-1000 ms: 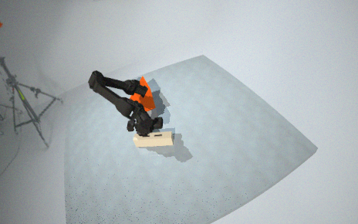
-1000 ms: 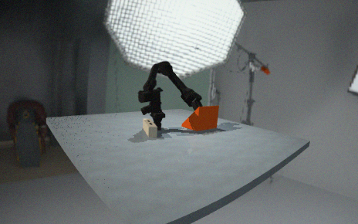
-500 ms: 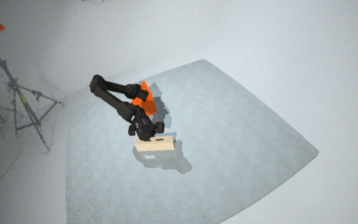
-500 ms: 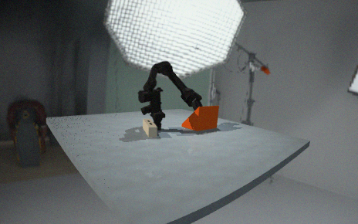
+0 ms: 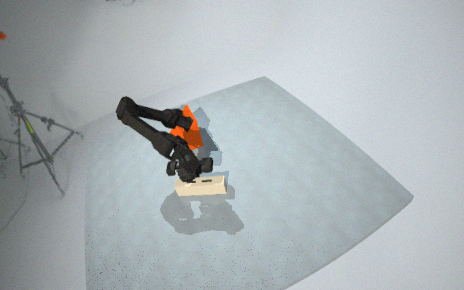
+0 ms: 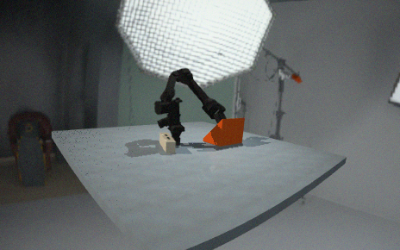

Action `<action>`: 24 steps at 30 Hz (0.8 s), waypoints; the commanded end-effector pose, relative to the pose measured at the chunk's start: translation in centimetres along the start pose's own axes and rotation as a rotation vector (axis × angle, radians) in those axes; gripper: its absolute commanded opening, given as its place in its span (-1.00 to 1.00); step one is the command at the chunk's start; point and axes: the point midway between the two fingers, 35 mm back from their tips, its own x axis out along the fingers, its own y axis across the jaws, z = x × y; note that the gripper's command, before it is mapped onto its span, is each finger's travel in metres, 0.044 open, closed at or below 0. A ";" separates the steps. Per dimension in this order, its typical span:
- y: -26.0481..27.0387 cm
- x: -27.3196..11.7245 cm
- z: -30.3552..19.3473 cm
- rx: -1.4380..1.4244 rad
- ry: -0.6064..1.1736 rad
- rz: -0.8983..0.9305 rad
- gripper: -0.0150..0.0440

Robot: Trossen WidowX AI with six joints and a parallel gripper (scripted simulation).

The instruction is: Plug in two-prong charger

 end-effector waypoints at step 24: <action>-0.1 0.2 0.7 0.012 -0.027 -0.006 -0.49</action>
